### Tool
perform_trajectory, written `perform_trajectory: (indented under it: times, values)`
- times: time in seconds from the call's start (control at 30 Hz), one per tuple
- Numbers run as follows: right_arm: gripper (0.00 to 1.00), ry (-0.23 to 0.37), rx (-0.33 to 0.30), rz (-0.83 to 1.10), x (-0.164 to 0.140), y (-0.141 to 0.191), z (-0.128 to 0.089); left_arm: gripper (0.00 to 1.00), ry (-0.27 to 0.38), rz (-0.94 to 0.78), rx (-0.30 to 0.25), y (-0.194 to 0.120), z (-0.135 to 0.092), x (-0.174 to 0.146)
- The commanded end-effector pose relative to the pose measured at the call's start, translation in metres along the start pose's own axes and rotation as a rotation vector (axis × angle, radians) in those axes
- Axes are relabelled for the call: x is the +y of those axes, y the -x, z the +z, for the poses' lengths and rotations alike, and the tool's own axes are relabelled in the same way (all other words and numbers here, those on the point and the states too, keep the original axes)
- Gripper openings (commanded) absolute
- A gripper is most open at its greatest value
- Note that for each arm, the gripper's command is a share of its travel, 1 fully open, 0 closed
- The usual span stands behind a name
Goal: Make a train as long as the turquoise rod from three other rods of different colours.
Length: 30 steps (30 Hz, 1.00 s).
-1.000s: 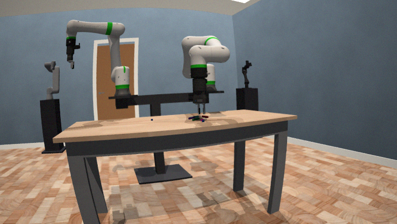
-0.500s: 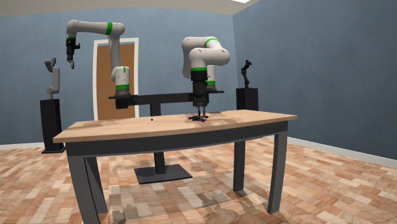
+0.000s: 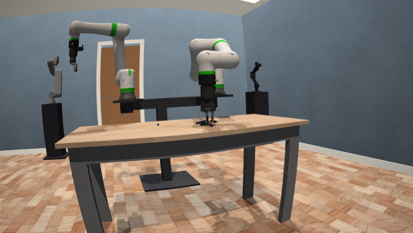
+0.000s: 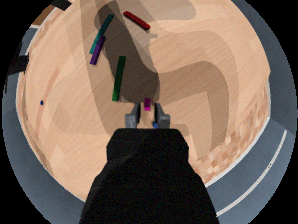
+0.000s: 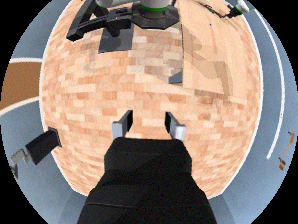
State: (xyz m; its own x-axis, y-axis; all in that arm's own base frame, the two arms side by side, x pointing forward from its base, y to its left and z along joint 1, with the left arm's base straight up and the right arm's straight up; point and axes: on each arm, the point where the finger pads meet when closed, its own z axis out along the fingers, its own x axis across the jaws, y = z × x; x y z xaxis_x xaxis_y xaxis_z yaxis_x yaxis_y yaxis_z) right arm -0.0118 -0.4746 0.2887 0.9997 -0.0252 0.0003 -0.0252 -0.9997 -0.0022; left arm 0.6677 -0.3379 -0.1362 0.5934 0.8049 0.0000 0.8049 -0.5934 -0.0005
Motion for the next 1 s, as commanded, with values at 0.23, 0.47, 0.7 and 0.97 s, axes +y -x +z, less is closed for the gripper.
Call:
perform_trajectory:
  times: [0.23, 0.47, 0.7, 0.97]
  values:
    - [1.0, 0.002, 0.0, 0.0, 0.0, 0.0, -0.001, 0.54, 0.003, 0.0, 0.0, 0.0, -0.002, 0.001]
    - [1.0, 0.002, 0.0, 0.0, 0.0, 0.0, -0.001, 0.54, 0.003, 0.0, 0.0, 0.0, -0.001, 0.001]
    - [1.0, 0.002, 0.0, 0.0, 0.0, 0.0, -0.001, 0.54, 0.003, 0.0, 0.0, 0.0, 0.004, 0.001]
    - [1.0, 0.002, 0.0, 0.0, 0.0, 0.0, -0.001, 0.54, 0.003, 0.0, 0.0, 0.0, 0.011, 0.001]
